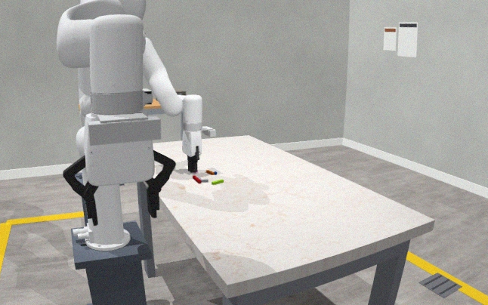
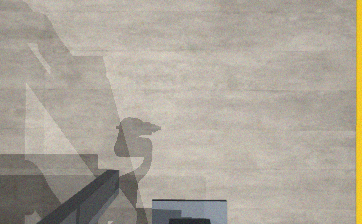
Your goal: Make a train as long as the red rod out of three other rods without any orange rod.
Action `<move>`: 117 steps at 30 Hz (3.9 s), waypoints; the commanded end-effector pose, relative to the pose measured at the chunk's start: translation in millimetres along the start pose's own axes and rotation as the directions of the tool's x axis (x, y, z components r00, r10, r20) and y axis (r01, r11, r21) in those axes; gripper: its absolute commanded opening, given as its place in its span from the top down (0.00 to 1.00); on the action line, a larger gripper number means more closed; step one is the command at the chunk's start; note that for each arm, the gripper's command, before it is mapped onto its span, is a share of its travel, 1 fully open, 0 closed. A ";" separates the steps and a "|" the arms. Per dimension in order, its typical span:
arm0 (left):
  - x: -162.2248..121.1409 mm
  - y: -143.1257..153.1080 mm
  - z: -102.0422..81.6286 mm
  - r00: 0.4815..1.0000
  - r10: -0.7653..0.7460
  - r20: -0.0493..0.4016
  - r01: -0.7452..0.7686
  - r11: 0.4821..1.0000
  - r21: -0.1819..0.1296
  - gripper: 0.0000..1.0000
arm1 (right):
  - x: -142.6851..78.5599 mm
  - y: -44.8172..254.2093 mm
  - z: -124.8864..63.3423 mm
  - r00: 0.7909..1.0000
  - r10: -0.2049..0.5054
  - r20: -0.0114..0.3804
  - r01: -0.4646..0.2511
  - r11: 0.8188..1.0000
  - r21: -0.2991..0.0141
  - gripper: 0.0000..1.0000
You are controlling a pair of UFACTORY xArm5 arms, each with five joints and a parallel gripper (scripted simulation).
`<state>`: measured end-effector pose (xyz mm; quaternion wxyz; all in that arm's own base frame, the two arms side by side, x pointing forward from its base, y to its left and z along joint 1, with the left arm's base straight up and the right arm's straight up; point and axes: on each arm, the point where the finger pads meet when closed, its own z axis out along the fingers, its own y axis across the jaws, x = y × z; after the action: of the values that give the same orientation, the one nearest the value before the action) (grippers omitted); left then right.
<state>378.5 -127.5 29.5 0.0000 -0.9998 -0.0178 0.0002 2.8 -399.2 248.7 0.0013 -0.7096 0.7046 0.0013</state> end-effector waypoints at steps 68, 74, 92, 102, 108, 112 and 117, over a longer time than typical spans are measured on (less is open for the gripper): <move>1.3 0.5 2.6 1.000 0.000 -0.003 0.000 1.000 -0.001 0.74 | 0.8 0.0 -1.3 1.000 0.000 -0.004 0.000 1.000 0.000 0.00; 1.3 0.5 -11.5 1.000 0.000 -0.003 0.000 1.000 -0.001 0.74 | 0.8 0.0 -1.3 1.000 0.000 -0.004 0.000 1.000 0.000 0.00; 1.2 0.5 -81.6 1.000 0.000 -0.004 0.000 1.000 -0.001 0.74 | 0.8 0.0 -1.3 1.000 0.000 -0.004 0.000 1.000 0.000 0.00; 1.2 0.5 -86.8 1.000 0.000 -0.004 0.000 1.000 -0.001 0.00 | 0.8 0.0 -1.3 1.000 0.000 -0.004 0.000 1.000 0.000 0.00; 1.2 0.5 -86.8 1.000 0.000 -0.004 0.000 1.000 -0.001 0.00 | 0.8 0.0 -1.3 1.000 0.000 -0.004 0.000 1.000 0.000 0.00; 1.2 0.5 -86.8 1.000 0.000 -0.004 0.000 1.000 -0.001 0.00 | 0.8 0.0 -1.3 1.000 0.000 -0.004 0.000 1.000 0.000 0.00; 1.2 0.5 -86.8 1.000 0.000 -0.004 0.000 1.000 -0.001 0.00 | 0.8 0.0 -1.3 1.000 0.000 -0.004 0.000 1.000 0.000 0.00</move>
<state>378.6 -127.5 115.0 0.0000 -0.9998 -0.0178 0.0001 2.8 -399.2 248.7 0.0013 -0.7096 0.7046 0.0013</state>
